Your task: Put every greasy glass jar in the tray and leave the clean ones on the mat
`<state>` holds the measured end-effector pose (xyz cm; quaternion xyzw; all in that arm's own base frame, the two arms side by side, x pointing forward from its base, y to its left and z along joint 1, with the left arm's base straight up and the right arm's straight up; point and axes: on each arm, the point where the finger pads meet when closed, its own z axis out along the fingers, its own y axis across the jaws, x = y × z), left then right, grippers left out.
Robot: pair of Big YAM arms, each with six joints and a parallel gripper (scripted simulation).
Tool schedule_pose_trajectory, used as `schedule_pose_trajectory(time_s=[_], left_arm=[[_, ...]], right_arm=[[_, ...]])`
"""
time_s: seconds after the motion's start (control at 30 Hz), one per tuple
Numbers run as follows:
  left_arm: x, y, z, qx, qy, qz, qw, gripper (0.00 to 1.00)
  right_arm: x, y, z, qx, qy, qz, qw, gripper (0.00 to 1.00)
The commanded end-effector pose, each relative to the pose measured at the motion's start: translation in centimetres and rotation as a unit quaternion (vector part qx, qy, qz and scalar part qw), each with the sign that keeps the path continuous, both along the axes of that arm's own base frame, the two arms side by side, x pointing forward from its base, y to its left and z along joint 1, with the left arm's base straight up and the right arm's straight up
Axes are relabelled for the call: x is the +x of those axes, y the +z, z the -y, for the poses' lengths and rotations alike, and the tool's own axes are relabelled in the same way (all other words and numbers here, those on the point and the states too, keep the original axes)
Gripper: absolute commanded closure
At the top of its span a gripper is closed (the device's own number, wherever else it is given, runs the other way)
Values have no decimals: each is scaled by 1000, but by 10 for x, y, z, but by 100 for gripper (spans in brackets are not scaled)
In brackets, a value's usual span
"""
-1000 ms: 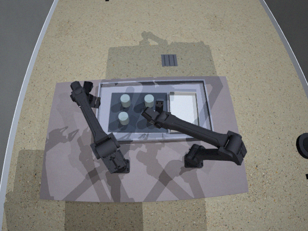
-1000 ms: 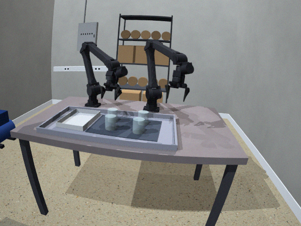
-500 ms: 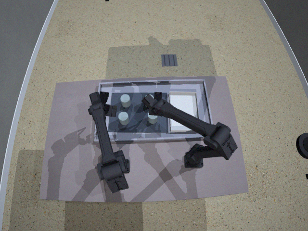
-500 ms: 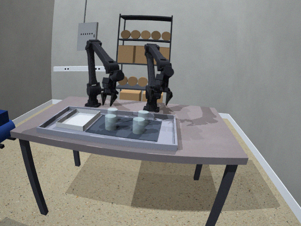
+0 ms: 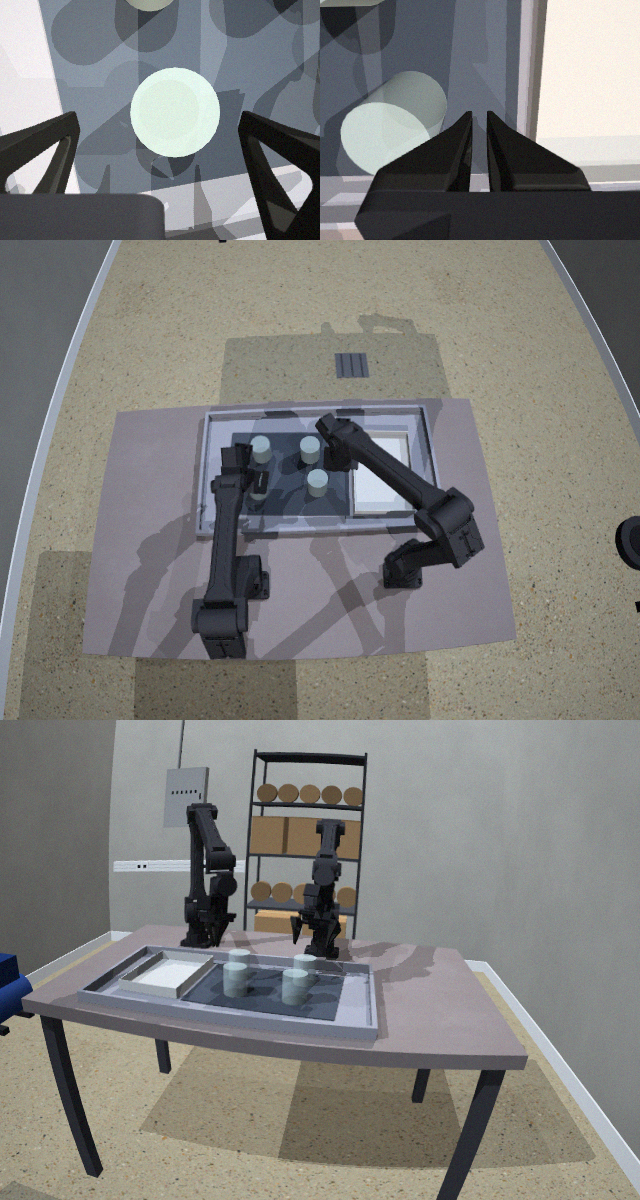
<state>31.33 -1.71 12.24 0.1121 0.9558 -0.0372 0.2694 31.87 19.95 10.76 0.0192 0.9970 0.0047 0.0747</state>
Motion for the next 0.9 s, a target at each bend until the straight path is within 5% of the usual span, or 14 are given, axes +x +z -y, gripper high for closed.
schedule_pose_trajectory(time_s=[0.0, 0.1, 0.37, 0.6, 0.87], left_arm=[[23, 11, 8, -1, 37, -41, 998, 0], [25, 11, 7, 2, 41, -58, 998, 0], [32, 2, -21, 27, 89, -189, 978, 90], [14, -24, -44, 36, 119, -264, 956, 90], [13, -37, -40, 38, 110, -263, 958, 90]], right_arm=[[10, 13, -10, 13, 22, -37, 999, 90], [6, 11, -13, 12, 25, -42, 999, 90], [-20, -9, -23, -5, 50, -74, 996, 90], [-17, -9, -19, -5, 45, -73, 996, 90], [-12, -11, -17, -3, 45, -69, 997, 90]])
